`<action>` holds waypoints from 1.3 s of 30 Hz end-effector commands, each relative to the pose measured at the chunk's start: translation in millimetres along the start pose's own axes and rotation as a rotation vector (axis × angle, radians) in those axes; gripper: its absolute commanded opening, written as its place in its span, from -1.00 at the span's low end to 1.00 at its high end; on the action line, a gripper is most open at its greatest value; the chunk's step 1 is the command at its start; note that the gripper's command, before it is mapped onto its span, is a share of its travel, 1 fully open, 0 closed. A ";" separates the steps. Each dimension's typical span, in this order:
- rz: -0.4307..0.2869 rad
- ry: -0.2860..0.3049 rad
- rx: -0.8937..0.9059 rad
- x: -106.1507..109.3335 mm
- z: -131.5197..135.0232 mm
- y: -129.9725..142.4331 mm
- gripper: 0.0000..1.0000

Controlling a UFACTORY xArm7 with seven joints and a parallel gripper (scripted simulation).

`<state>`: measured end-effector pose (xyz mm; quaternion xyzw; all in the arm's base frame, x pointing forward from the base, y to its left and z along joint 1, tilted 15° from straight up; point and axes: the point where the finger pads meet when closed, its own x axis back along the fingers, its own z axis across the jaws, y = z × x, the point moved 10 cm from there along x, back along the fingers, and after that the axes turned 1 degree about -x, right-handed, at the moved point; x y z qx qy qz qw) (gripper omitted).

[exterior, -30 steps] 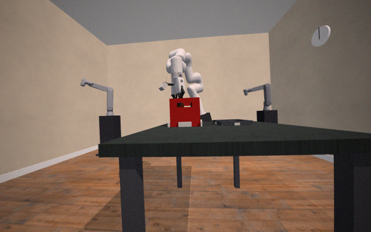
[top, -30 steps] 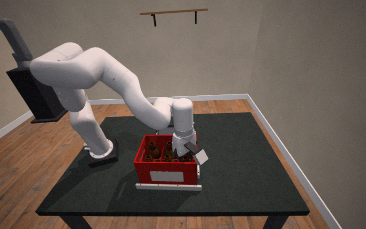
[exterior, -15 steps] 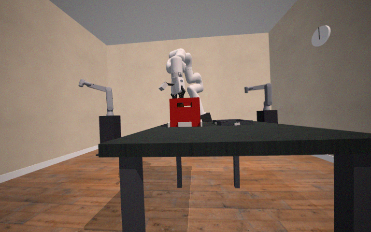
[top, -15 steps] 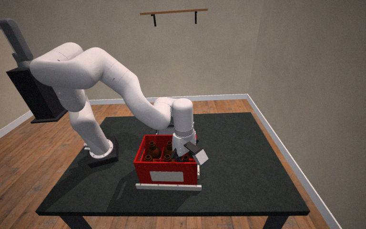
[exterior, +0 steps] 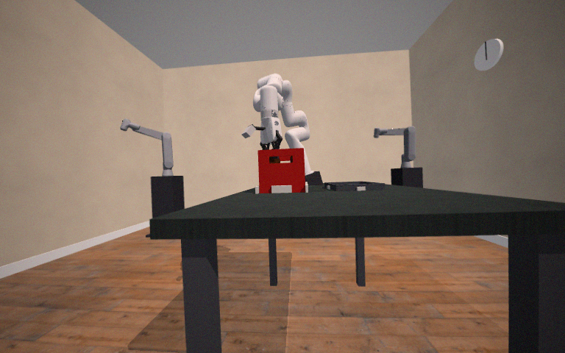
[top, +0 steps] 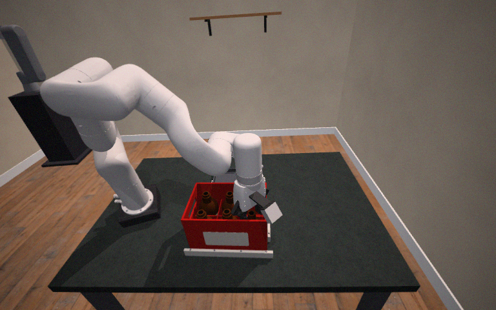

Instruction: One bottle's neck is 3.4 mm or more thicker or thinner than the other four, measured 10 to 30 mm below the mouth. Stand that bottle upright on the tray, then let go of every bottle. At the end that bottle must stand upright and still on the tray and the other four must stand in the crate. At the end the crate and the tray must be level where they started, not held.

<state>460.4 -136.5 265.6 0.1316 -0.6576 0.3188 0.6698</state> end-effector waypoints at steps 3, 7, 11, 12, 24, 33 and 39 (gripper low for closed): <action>0.003 -0.003 0.000 1.5 -0.8 -0.7 0.30; 0.003 -0.003 0.000 3.1 -0.8 -0.7 0.30; 0.003 -0.003 0.000 8.0 -0.7 -0.7 0.30; 0.003 -0.003 0.000 8.0 -0.7 -0.7 0.30; 0.003 -0.003 0.000 38.3 -0.7 -0.6 0.30; 0.003 -0.003 0.000 62.0 -0.6 -0.5 0.30; 0.003 -0.003 0.000 77.5 -0.5 -0.5 0.30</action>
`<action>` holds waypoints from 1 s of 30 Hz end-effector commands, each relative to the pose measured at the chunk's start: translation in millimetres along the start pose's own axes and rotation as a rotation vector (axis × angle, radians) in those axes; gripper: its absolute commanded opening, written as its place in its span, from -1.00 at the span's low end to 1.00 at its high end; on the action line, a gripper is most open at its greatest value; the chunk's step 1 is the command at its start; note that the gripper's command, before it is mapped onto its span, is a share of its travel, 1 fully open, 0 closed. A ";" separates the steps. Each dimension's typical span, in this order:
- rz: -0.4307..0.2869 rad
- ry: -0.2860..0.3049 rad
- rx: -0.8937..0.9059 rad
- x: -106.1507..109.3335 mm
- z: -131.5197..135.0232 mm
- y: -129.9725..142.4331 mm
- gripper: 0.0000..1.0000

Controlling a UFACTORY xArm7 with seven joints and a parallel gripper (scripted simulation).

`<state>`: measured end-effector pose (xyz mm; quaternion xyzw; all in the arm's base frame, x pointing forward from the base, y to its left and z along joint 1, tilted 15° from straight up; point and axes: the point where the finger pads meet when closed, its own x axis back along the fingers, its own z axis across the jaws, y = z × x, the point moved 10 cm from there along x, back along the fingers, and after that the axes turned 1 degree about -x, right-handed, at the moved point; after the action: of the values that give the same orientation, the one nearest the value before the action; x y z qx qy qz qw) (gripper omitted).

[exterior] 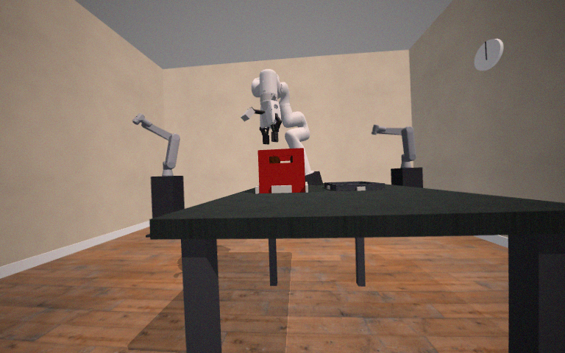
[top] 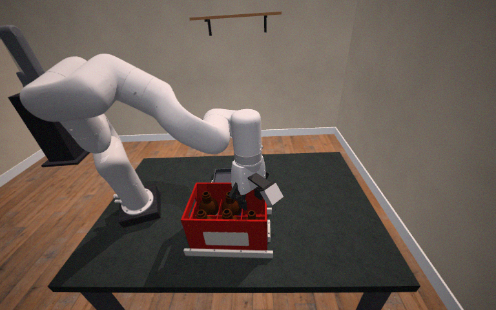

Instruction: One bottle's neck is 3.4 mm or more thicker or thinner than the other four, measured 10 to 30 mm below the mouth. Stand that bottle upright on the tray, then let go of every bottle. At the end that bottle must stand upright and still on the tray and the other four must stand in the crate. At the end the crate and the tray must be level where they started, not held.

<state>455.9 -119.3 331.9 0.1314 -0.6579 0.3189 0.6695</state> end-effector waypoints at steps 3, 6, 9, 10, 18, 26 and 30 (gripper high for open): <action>0.002 -0.002 0.000 13.6 -0.6 -0.2 0.30; 0.002 -0.002 0.000 16.2 -0.6 -0.2 0.30; 0.002 -0.002 0.000 16.7 -0.6 -0.2 0.30; 0.002 -0.002 0.000 17.0 -0.6 -0.2 0.30; 0.002 -0.002 0.000 17.2 -0.6 -0.2 -1.00; 0.002 -0.002 0.000 17.2 -0.6 -0.2 -1.00; 0.002 -0.002 0.000 17.2 -0.6 -0.2 -1.00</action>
<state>454.6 -115.2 346.9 0.1315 -0.6575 0.3188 0.6699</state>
